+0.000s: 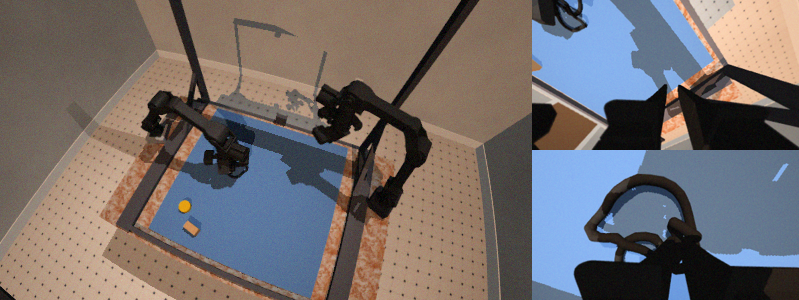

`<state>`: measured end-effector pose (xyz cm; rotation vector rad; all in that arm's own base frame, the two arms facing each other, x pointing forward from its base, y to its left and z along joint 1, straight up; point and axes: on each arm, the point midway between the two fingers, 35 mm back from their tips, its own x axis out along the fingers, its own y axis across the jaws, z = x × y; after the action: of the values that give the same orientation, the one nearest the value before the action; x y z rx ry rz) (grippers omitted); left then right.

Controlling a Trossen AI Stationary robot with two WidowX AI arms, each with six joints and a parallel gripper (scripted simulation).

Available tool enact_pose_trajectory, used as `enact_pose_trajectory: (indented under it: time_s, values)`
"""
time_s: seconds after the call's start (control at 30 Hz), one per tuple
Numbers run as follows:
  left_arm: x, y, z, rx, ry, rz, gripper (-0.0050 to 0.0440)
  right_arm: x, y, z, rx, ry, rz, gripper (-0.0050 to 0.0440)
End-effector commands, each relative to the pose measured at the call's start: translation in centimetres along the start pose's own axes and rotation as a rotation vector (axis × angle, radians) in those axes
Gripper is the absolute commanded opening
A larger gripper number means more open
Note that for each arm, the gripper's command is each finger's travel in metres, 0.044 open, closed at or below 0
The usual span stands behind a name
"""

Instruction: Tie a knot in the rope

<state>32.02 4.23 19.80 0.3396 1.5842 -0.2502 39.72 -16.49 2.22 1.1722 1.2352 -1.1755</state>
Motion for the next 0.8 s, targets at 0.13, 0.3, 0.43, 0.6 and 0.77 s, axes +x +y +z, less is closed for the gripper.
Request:
enact_pose_trajectory:
  time_s: [0.13, 0.3, 0.43, 0.6, 0.77]
  values:
    - [-0.8, 0.0, -0.2, -0.007, -0.023, 0.015, 0.0085, -1.4, 0.4, 0.2, 0.005, -0.015, 0.033, 0.002]
    - [-0.8, 0.0, -0.2, -0.007, -0.023, 0.015, 0.0085, -1.3, 0.9, 0.4, 0.004, -0.02, 0.047, 0.002]
    - [-0.8, 0.0, -0.2, -0.007, -0.023, 0.015, 0.0085, -1.0, 3.1, 1.3, -0.002, -0.045, 0.108, 0.002]
    - [-0.8, 0.0, -0.2, -0.007, -0.023, 0.015, 0.0085, -0.8, 5.7, 2.3, -0.009, -0.076, 0.182, 0.002]
    - [-0.8, 0.0, -0.2, -0.007, -0.023, 0.015, 0.0085, -0.6, 10.3, 4.1, -0.022, -0.131, 0.316, 0.002]
